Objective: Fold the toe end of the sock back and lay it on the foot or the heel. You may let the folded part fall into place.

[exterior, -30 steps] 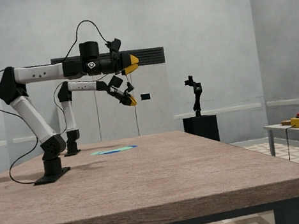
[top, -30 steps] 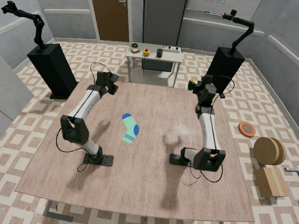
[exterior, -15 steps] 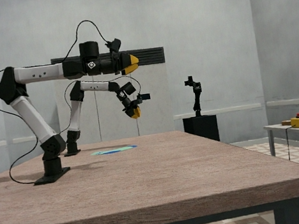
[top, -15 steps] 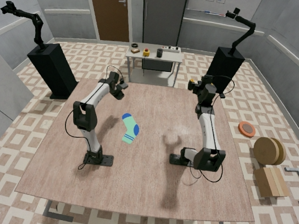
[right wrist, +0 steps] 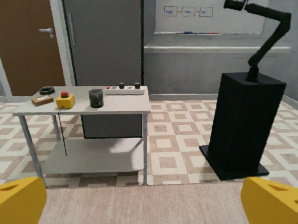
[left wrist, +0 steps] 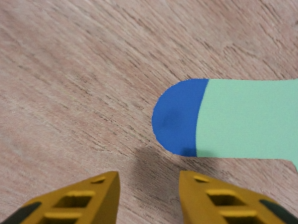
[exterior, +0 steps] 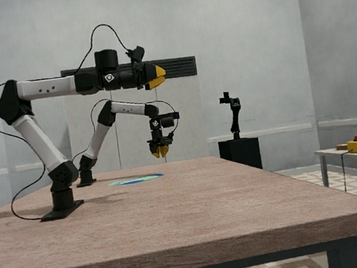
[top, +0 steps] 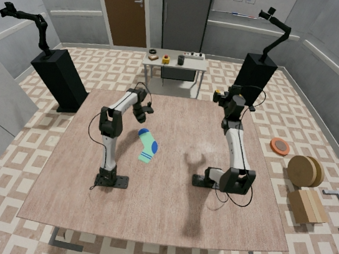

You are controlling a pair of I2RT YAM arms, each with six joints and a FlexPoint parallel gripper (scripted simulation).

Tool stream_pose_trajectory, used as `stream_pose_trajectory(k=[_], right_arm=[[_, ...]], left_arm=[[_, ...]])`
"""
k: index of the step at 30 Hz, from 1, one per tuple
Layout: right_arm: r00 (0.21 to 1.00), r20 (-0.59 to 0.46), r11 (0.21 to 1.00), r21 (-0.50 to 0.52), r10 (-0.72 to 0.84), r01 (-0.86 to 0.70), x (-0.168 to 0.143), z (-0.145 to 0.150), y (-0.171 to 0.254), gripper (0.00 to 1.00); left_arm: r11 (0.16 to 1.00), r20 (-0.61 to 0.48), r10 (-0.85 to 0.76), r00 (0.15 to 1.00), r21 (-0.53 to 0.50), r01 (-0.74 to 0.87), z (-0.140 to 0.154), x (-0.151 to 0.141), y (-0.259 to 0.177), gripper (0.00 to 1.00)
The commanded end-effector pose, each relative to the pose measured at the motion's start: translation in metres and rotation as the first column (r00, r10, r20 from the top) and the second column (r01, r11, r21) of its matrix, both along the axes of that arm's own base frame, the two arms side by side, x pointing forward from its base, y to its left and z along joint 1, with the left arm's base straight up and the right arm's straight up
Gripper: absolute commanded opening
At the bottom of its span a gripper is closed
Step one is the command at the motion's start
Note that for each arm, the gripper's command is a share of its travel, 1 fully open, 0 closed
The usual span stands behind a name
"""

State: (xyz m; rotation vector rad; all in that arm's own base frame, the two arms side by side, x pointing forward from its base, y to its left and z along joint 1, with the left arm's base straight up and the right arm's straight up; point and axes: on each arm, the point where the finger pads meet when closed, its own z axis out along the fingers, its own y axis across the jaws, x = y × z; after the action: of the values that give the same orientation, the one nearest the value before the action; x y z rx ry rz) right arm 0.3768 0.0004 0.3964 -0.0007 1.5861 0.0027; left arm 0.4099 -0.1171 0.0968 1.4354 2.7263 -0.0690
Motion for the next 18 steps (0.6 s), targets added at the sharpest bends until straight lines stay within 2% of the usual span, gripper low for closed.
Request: stream_pose_trajectory(k=[1,5,6,10,13,18], right_arm=[[1.0,0.015,1.0,-0.001,-0.002,0.002,-0.001,0.006,0.0,1.0],[1.0,0.015,1.0,-0.001,-0.002,0.002,-0.001,0.006,0.0,1.0],[1.0,0.015,1.0,-0.001,-0.002,0.002,-0.001,0.006,0.0,1.0],[1.0,0.015,1.0,-0.001,-0.002,0.002,-0.001,0.006,0.0,1.0],[1.0,0.015,1.0,-0.001,-0.002,0.002,-0.001,0.006,0.0,1.0],[1.0,0.015,1.0,-0.001,-0.002,0.002,-0.001,0.006,0.0,1.0]], left_arm=[[0.995,-0.148,-0.09,0.985,0.021,0.095,-0.009,-0.019,-0.004,0.34],[0.999,-0.097,-0.052,0.994,0.011,0.054,-0.01,-0.006,-0.004,0.34],[0.998,-0.122,-0.058,0.991,0.014,0.06,-0.019,-0.01,-0.01,0.34],[0.999,-0.124,-0.048,0.991,0.01,0.049,-0.019,-0.009,-0.004,0.34],[0.998,-0.085,-0.059,0.995,0.004,0.06,0.001,-0.015,-0.004,0.34],[0.998,-0.058,-0.058,0.997,-0.004,0.058,-0.002,-0.009,-0.005,0.34]])
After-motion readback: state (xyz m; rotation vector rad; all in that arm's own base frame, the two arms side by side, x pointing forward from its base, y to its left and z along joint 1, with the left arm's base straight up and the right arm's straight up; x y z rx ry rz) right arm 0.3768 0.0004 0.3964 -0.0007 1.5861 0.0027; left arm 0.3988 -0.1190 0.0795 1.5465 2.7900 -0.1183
